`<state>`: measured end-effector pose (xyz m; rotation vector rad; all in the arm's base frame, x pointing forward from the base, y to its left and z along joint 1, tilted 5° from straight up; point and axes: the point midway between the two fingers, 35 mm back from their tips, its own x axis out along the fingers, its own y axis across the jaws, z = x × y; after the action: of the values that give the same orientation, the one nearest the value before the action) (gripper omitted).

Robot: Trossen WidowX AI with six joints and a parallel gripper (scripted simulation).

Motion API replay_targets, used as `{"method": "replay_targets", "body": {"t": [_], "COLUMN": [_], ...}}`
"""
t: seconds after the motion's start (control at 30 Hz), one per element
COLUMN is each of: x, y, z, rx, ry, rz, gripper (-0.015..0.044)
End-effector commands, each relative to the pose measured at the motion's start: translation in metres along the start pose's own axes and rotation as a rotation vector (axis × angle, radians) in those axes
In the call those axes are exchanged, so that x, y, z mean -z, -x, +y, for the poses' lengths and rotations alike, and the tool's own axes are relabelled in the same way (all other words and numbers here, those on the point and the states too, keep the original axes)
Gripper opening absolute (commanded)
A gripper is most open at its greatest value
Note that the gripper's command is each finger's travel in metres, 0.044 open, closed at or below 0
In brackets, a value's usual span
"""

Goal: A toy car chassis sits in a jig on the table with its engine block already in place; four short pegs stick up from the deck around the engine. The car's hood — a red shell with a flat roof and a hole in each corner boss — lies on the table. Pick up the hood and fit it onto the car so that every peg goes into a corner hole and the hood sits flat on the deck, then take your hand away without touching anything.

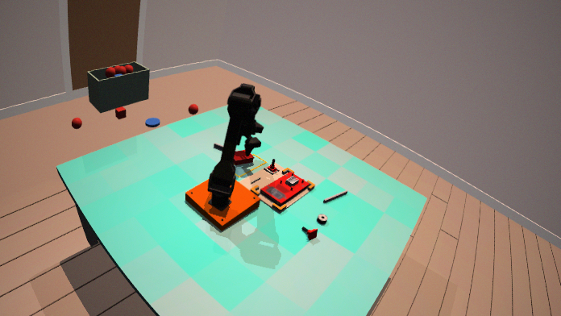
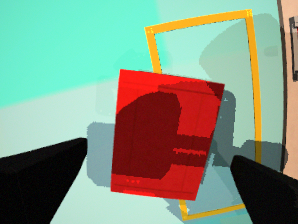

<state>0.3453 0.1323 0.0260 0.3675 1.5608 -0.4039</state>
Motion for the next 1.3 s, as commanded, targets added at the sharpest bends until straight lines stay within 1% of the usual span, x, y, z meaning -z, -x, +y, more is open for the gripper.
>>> {"method": "replay_targets", "body": {"t": [0.0,1.27], "x": [0.002,0.003], "y": [-0.005,-0.023], "z": [-0.001,-0.002], "rx": [0.005,0.005], "ry": [-0.006,-0.006], "rz": [0.008,0.008], "gripper": [0.044,0.044]}}
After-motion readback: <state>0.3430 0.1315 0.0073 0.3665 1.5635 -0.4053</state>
